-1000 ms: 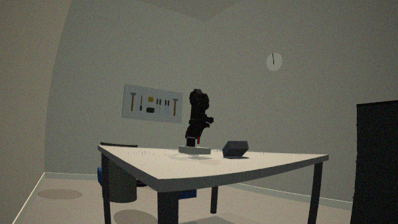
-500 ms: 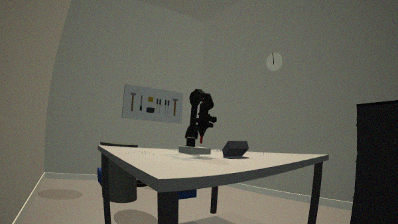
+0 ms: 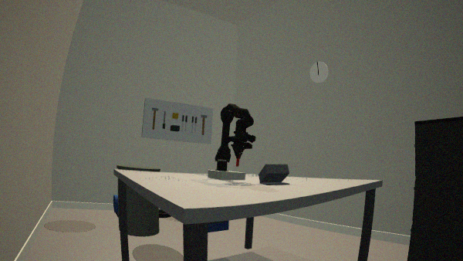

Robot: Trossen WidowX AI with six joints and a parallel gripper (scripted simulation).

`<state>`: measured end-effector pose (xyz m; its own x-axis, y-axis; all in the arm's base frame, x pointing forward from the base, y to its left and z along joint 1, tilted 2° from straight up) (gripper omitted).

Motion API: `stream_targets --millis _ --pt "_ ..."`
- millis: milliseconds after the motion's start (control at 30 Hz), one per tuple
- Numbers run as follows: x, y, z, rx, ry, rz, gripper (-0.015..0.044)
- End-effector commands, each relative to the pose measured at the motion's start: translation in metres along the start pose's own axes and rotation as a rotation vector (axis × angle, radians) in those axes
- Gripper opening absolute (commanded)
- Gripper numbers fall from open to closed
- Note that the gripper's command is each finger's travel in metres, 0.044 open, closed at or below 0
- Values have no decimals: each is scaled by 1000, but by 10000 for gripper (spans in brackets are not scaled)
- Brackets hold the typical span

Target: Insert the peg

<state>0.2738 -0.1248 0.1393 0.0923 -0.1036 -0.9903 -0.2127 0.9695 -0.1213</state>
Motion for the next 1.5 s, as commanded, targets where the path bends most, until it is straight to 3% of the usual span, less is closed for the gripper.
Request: stream_targets --millis 0,1467 --pt "-1 4 3 27 -4 -15 0" --pt "-19 45 40 246 -108 -108 0"
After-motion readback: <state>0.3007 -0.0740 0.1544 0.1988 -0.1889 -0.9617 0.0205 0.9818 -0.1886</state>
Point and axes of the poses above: the point midway between the two fingers, 35 mm back from their tips, its own x axis out along the fingers, its own y axis across the jaws, z = x × y, the point moved 2 cm from there along -x, back along the fingers, and after that the axes turned 1 degree about x, right-handed, at the moved point
